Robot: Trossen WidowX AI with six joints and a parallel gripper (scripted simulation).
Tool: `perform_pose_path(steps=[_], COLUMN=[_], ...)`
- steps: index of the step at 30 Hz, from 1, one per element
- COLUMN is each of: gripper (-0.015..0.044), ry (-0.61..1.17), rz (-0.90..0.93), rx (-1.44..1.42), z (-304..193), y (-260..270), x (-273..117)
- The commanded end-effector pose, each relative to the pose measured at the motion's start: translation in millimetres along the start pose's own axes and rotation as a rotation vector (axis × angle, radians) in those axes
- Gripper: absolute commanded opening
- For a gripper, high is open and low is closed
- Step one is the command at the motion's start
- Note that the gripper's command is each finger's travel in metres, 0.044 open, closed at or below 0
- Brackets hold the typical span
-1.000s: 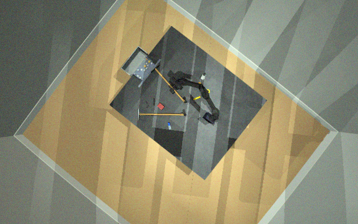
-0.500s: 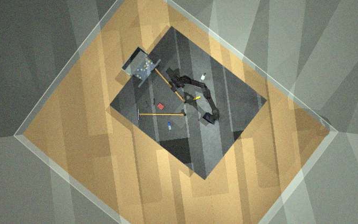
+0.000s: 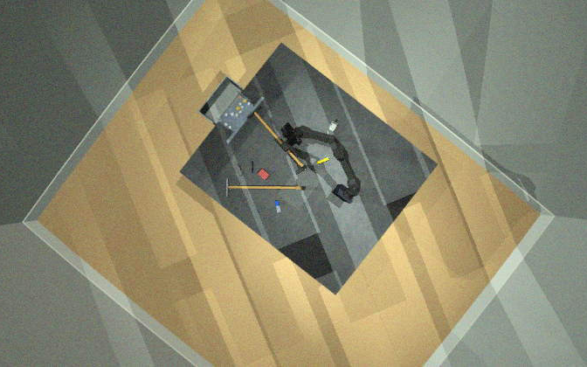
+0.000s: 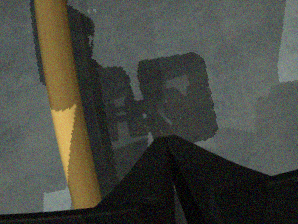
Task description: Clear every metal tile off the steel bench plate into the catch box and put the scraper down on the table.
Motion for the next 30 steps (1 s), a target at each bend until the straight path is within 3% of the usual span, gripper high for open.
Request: perform_pose_path(steps=[1, 23, 30], gripper=[0.0, 0.0, 0.0], ry=[0.001, 0.0, 0.0], rz=[0.005, 0.009, 0.01], rx=[-0.011, -0.05, -0.05], z=[-2.2, -15.7, -15.8], y=[0.5, -4.1, 0.2], x=[11.2, 65.5, 65.7])
Point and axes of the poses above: the point midway between the two fingers, 35 mm back from their tips, its own x axis out along the fingers, its own y axis across the jaws, z = x × y, the point moved 4 cm from there along -x, back along the fingers, and after that the axes turned 8 degrees about x, right-handed, at the moved point
